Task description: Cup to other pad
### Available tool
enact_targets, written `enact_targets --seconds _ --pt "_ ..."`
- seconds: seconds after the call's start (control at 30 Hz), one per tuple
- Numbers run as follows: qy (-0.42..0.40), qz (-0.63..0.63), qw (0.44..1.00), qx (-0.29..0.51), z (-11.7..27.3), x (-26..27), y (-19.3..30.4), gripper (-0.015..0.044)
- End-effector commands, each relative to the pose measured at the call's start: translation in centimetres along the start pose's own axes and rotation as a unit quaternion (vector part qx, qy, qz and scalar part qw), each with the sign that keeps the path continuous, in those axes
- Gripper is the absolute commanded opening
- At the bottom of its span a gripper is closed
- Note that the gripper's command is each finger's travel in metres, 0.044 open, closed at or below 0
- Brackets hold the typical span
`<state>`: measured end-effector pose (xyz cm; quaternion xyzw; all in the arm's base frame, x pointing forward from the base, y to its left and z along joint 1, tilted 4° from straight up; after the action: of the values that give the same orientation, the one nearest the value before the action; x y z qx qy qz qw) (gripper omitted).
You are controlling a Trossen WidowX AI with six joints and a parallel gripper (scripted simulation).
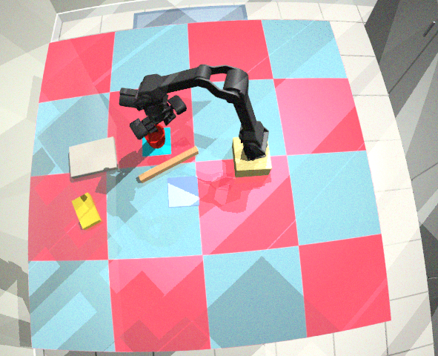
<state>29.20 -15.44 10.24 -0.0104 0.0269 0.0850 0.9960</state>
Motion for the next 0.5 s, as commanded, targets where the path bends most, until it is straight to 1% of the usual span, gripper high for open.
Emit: enact_targets --seconds 0.0,0.27,0.47 --pt "0.001 0.0 1.0 0.0 -0.1 0.0 0.0 0.0233" --pt "0.0 0.0 1.0 0.0 0.6 0.0 0.0 0.044" --pt "0.0 -0.001 1.0 -0.002 3.1 0.1 0.0 0.044"
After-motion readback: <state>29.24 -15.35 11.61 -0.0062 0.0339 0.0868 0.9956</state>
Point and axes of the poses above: the point midway between the two fingers, 35 mm back from their tips, its own z axis back along the fingers, its own x axis across the jaws, y = z × x, the point moved 6 cm from there along z, back along the fingers, and after that the axes turned 10 degrees about -z, right-handed, at the moved point
